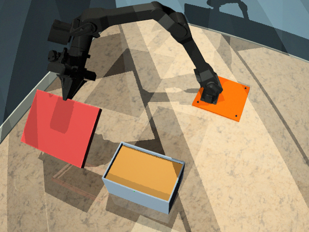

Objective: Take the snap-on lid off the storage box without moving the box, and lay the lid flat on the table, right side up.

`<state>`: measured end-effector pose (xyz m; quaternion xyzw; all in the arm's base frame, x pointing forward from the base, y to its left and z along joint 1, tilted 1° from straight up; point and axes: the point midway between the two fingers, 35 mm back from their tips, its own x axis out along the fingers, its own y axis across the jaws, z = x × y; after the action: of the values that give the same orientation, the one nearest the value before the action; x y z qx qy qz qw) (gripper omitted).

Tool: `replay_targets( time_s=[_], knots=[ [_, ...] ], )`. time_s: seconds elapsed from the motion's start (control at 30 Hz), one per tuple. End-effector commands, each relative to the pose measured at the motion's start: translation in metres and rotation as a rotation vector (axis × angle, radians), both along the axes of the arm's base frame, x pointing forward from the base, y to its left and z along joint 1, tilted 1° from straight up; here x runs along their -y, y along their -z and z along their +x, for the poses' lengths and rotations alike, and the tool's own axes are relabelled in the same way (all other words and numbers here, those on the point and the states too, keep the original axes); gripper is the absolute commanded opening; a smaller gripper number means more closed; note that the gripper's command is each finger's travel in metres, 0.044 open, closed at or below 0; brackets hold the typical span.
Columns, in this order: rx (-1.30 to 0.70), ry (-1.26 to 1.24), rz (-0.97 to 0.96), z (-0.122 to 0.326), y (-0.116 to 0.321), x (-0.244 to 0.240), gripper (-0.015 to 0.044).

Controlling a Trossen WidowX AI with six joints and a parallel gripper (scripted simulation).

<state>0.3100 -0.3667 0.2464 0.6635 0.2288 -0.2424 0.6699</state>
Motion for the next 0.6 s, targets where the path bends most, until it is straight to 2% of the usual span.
replay_targets(
  time_s=[0.0, 0.57],
  knots=[
    [0.009, -0.007, -0.005, 0.001, 0.001, -0.001, 0.0000],
    [0.009, -0.007, -0.005, 0.001, 0.015, -0.001, 0.0000]
  ],
)
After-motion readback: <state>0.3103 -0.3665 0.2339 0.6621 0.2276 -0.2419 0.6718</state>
